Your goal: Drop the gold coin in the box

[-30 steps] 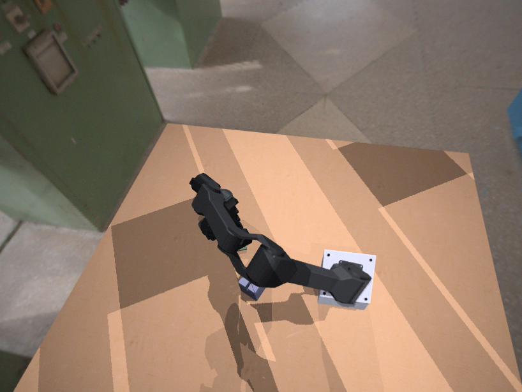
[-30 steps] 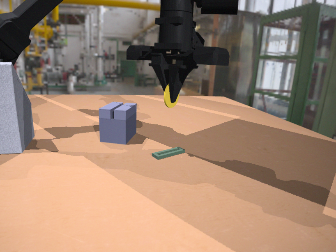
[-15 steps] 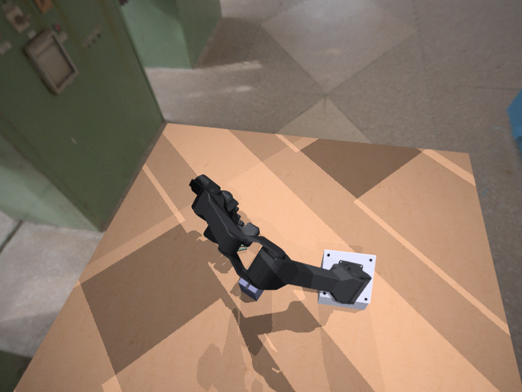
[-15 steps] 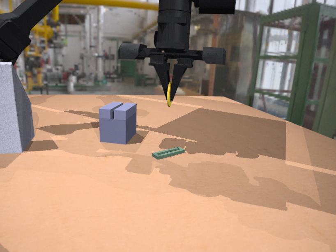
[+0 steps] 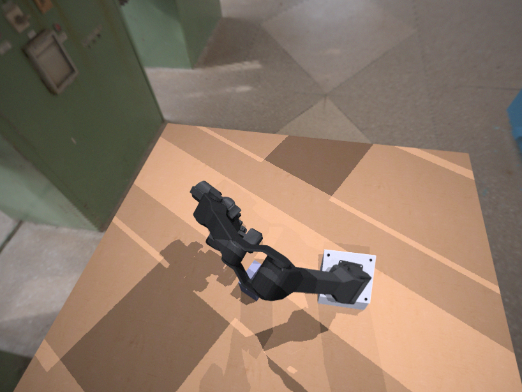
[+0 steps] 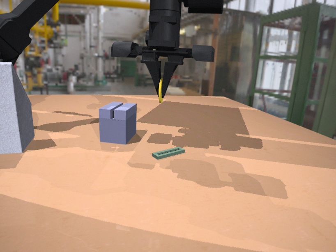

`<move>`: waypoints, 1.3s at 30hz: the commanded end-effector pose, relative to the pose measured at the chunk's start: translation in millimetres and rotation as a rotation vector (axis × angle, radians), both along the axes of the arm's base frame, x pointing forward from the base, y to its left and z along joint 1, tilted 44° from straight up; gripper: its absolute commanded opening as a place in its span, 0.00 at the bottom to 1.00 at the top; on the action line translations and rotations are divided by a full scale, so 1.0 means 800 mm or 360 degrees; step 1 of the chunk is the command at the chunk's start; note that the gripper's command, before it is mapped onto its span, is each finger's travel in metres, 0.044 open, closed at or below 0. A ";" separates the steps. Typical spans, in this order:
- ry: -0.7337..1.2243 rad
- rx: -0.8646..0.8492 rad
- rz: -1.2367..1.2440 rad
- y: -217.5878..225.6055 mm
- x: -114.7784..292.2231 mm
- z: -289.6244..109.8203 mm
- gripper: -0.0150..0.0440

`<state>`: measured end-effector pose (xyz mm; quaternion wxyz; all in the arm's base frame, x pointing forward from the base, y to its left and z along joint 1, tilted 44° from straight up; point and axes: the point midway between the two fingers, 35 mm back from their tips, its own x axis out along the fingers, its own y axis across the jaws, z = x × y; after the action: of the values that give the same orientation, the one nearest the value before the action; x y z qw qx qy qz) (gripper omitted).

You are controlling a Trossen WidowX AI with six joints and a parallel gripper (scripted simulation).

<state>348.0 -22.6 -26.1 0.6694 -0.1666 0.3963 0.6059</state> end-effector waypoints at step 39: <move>0.0019 0.0015 -0.0006 0.070 -0.098 0.065 0.25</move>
<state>277.5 28.6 23.7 0.6686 -0.1634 0.3968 0.6073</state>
